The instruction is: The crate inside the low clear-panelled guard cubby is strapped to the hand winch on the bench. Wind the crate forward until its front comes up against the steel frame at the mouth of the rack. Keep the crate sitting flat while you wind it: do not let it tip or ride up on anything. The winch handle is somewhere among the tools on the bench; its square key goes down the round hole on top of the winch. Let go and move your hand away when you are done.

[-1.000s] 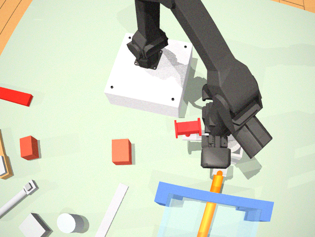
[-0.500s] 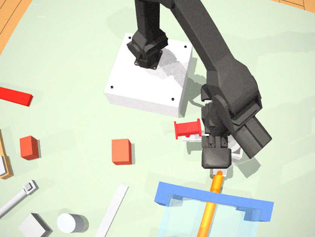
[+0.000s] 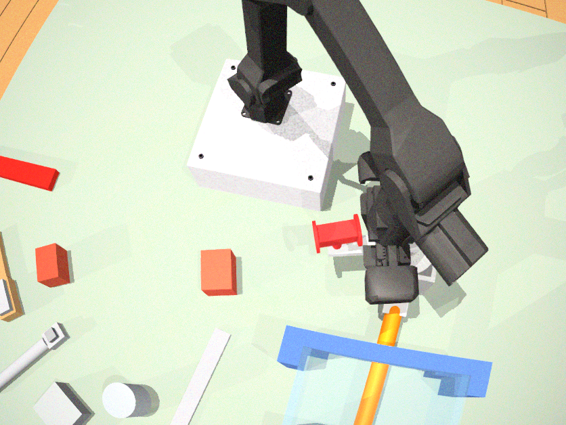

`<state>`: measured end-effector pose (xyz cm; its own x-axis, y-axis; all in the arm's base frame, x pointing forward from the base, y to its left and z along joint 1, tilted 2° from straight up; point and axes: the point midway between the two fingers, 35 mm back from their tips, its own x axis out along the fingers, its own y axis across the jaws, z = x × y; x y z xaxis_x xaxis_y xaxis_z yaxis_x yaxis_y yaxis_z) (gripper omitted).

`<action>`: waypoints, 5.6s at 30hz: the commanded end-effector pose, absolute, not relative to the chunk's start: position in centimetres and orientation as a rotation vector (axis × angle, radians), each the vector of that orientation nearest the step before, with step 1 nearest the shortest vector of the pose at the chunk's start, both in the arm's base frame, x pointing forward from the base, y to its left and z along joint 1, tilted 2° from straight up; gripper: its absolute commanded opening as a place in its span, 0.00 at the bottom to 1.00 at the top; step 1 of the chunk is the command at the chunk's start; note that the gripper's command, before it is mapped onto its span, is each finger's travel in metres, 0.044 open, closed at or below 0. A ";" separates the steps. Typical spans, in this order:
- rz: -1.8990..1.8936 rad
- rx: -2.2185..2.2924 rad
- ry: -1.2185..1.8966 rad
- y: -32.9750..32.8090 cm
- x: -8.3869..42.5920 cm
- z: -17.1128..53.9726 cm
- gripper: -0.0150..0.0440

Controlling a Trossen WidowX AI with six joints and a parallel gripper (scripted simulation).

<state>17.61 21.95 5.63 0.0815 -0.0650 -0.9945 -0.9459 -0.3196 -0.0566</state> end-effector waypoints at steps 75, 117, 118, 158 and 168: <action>1.327 -1.507 1.068 22.0 17.6 5.2 0.25; 1.324 -1.503 1.071 22.0 17.5 5.2 0.25; 1.324 -1.503 1.071 22.0 17.5 5.2 0.25; 1.247 -1.408 1.143 21.8 17.0 5.2 0.25; 1.259 -1.422 1.133 21.9 17.1 5.2 0.25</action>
